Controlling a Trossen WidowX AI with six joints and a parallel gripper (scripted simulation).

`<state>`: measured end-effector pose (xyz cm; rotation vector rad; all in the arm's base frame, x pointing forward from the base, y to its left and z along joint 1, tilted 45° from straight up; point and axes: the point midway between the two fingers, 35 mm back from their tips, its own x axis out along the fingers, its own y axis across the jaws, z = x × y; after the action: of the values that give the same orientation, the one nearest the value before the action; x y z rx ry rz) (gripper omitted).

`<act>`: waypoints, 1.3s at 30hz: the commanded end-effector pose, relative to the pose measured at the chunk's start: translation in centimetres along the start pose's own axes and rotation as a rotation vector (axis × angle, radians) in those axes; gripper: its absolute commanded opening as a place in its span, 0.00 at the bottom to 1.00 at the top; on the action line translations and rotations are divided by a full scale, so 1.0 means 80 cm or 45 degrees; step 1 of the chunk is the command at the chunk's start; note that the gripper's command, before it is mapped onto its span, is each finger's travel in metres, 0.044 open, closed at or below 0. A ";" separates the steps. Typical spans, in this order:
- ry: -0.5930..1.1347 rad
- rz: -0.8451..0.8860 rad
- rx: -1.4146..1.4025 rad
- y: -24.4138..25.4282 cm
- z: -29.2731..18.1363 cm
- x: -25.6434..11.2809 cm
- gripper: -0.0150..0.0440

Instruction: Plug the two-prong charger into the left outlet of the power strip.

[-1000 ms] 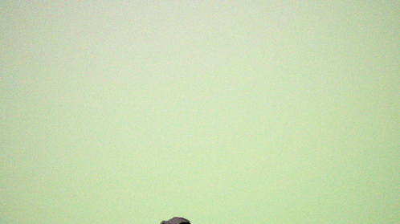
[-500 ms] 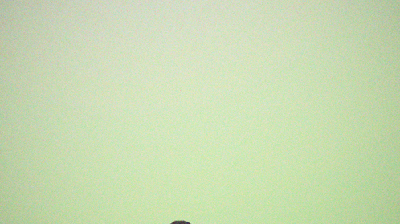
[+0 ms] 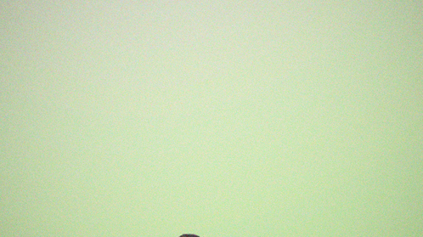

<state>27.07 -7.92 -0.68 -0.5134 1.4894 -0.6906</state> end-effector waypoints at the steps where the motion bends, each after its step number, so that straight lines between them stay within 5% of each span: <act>1: -0.006 -0.005 0.013 -0.002 0.008 -0.002 0.25; 39: -0.006 -0.007 0.052 -0.008 0.043 -0.003 0.25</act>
<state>30.38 -8.53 -0.01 -0.4832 1.4691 -0.7197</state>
